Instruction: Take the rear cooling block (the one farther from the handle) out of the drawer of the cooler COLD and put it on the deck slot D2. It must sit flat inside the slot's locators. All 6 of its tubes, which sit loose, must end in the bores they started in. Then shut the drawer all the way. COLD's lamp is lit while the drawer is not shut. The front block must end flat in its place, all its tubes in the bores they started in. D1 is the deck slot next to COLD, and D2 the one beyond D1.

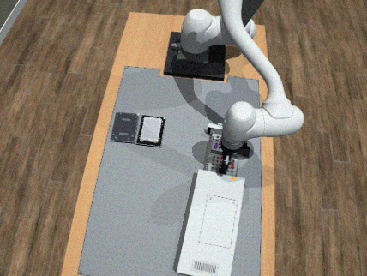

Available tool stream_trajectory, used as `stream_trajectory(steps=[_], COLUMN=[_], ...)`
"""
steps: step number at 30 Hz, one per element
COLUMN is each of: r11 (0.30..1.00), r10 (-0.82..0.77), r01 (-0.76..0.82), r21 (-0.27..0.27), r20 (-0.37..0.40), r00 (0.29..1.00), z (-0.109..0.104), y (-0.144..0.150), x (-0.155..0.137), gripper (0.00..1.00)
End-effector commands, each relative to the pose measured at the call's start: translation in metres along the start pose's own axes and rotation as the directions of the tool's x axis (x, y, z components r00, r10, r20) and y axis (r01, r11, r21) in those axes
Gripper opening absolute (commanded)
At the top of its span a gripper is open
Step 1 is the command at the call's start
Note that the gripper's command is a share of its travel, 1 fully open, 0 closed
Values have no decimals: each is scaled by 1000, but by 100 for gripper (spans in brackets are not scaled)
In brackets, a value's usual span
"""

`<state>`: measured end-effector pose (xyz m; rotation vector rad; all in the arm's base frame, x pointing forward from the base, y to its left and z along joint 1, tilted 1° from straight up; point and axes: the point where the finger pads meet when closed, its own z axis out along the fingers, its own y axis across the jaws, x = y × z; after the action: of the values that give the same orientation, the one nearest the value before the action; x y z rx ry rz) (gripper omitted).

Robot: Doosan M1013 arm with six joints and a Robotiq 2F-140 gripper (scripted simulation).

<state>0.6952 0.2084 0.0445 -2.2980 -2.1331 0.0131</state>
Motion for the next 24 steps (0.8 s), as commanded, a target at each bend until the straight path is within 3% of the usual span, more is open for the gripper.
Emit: stream_trajectory(steps=[1, 12, 24], r11=[1000, 1000, 1000], r10=[0, 0, 0], r01=[0, 0, 0], r21=[-2, -2, -2], r20=[-1, -1, -1], r00=[1000, 1000, 1000], z=[2, 2, 2], y=[1, 1, 1], x=[0, 0, 0], gripper=[66, 66, 48])
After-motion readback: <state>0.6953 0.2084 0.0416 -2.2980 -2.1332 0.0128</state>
